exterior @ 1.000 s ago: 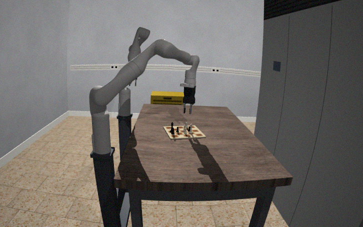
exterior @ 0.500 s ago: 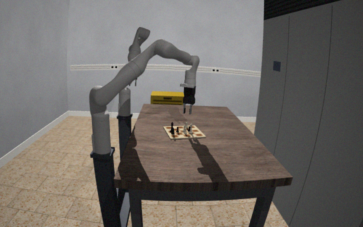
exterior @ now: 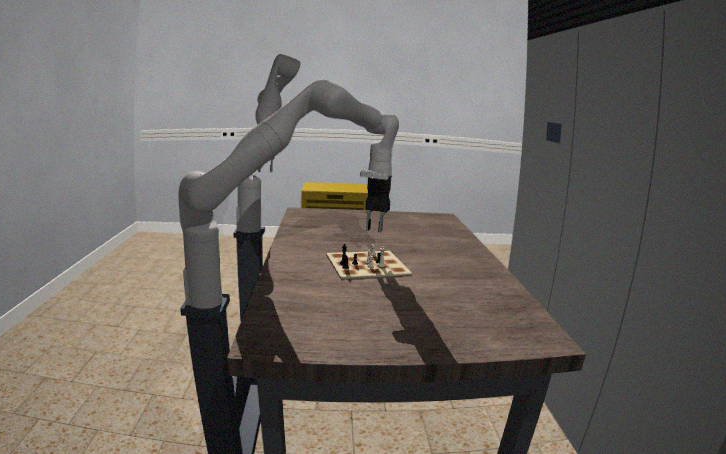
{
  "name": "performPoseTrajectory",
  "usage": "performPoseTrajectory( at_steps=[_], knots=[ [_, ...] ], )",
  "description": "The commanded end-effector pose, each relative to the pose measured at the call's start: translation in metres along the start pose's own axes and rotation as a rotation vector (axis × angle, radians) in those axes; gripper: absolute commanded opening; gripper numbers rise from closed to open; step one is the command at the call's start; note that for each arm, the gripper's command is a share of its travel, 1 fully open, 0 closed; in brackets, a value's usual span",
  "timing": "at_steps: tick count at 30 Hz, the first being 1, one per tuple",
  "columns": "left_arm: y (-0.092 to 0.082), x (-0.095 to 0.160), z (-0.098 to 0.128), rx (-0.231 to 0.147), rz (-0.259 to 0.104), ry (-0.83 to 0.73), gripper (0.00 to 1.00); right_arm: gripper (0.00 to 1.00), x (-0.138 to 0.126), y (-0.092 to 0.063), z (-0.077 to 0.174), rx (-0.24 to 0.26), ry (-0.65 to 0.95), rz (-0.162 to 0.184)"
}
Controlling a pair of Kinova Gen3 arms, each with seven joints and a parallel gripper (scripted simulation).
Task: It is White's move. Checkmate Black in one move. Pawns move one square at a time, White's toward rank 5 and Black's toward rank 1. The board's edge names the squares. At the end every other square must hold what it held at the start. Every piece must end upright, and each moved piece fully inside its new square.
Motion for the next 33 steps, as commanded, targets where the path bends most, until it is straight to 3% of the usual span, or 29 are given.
performPoseTrajectory(
  at_steps=[1,22,33],
  knots=[
    [-0.001,0.0,0.0,-0.002,0.0,0.0,1.0,0.73,0.0,0.002,0.0,-0.003,0.0,0.001],
    [-0.001,0.0,0.0,-0.002,0.0,0.0,1.0,0.73,-0.001,0.03,0.0,-0.003,0.0,0.001],
    [-0.001,0.0,0.0,-0.002,0.0,0.0,1.0,0.73,-0.001,0.037,0.0,-0.003,0.0,0.001]
  ],
)
Point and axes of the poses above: on each arm, the point where the finger pads meet when closed, its own y axis out along the fingers, its own x axis across the jaws, z = x × y, the point moved 5 cm from there along -y, back along the fingers, and after that the axes turned 7 degrees about y, right-handed, at the moved point
